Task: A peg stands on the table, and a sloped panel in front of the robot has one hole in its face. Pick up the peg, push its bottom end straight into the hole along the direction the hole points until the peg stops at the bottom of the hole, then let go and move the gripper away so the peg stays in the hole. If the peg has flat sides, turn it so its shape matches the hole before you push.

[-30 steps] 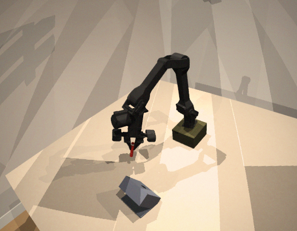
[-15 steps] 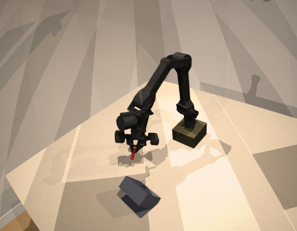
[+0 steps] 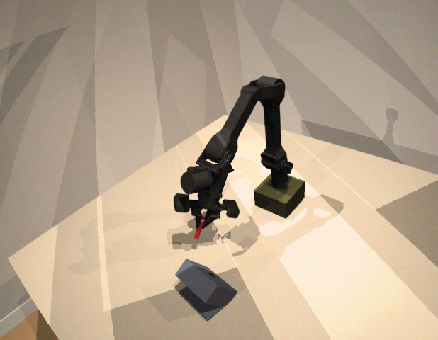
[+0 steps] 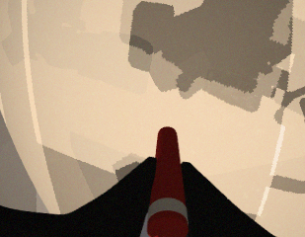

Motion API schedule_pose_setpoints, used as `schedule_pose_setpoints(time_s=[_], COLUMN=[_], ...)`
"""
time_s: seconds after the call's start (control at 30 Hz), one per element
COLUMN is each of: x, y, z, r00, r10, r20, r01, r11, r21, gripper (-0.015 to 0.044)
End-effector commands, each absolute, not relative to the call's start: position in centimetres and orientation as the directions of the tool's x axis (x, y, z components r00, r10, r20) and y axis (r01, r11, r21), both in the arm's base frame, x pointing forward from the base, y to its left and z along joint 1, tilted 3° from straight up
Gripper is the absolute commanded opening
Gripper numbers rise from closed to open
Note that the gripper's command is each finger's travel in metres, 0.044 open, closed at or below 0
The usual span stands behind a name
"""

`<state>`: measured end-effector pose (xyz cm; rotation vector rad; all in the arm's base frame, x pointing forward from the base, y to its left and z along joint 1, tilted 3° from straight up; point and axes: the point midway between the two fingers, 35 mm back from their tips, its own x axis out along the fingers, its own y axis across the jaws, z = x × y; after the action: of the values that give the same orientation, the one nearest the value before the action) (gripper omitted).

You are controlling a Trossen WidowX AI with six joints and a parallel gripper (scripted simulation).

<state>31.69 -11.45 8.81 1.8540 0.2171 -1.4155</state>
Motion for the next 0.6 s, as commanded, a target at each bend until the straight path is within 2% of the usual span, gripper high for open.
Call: schedule_pose_setpoints(time_s=[0.0, 0.57], x=[31.7, 32.3], y=[-10.9, -8.9], z=[8.7, 8.7], r00=[0.383, 0.46], r10=[-0.318, -0.34], r20=[-0.867, -0.82], r01=[0.55, 0.523], r11=[-0.676, -0.643], r21=[0.491, 0.56], gripper=[0.0, 0.0])
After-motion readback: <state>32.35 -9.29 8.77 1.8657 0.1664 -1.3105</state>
